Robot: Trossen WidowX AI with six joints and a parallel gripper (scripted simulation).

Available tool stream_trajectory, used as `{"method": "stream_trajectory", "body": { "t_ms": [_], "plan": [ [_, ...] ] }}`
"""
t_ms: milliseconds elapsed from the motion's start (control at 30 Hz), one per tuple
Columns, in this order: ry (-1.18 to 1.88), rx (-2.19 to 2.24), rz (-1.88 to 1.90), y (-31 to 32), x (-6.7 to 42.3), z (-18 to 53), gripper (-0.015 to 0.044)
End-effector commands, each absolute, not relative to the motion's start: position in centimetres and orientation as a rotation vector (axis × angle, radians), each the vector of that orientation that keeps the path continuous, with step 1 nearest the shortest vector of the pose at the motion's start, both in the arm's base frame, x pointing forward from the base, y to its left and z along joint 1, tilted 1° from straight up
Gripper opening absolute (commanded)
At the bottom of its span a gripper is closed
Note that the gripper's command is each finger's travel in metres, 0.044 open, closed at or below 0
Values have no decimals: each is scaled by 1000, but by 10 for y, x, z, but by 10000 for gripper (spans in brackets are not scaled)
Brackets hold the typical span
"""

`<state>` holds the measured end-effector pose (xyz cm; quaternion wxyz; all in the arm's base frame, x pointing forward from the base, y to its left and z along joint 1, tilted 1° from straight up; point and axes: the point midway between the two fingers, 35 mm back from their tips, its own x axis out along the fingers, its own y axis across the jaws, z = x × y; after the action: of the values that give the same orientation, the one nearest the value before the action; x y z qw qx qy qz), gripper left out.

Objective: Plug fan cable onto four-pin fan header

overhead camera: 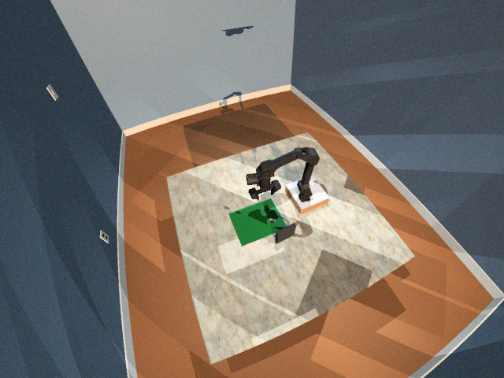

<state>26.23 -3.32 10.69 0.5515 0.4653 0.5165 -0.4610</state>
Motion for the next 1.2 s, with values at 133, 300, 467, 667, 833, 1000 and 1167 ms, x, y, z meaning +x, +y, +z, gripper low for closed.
{"method": "stream_trajectory", "body": {
  "t_ms": [133,300,467,667,833,1000,1167],
  "plan": [
    [1249,1093,-1098,-33,255,40,440],
    [1249,1093,-1098,-33,255,40,440],
    [1249,1093,-1098,-33,255,34,440],
    [1249,1093,-1098,-33,256,24,440],
    [1249,1093,-1098,-33,256,16,440],
    [1249,1093,-1098,-33,256,8,440],
    [1249,1093,-1098,-33,256,0,440]
  ]
}}
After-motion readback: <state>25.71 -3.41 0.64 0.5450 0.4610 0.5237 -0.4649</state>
